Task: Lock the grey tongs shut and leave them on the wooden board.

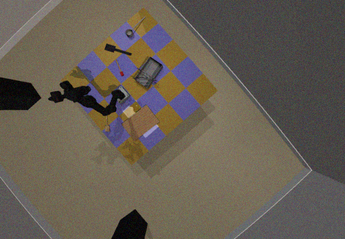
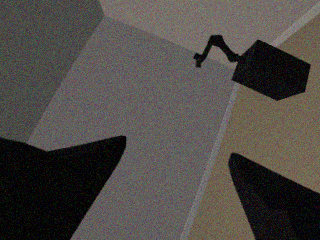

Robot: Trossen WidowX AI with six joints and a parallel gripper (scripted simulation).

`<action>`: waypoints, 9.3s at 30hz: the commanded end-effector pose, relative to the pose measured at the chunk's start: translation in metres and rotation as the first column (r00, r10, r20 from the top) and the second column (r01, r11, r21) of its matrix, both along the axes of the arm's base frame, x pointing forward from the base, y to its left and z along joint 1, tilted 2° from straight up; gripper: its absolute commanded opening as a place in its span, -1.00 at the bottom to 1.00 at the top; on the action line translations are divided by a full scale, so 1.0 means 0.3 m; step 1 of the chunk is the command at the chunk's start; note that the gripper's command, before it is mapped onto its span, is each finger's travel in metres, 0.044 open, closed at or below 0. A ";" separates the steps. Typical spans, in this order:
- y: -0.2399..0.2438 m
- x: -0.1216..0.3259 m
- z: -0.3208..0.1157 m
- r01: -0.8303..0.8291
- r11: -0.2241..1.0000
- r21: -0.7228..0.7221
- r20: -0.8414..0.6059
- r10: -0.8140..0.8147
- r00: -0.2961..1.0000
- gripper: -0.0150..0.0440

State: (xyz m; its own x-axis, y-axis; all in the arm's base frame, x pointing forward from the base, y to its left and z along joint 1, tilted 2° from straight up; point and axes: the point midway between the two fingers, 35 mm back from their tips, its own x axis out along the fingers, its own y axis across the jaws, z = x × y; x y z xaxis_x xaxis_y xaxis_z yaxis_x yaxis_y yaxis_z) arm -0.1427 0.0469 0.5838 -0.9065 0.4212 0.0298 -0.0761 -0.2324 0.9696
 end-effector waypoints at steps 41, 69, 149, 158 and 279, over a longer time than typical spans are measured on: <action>0.696 1.240 -0.583 0.854 0.034 -0.520 0.220 -0.960 0.172 1.00; -0.173 1.651 -1.589 0.269 -0.873 -0.407 0.913 -0.379 0.151 1.00; -0.196 1.633 -1.912 0.264 -0.873 -0.410 0.912 -0.382 0.151 0.67; -0.196 1.633 -1.912 0.264 -0.873 -0.410 0.912 -0.382 0.151 0.46; -1.081 1.213 -1.619 0.747 -0.527 -0.405 0.912 -0.174 0.371 -1.00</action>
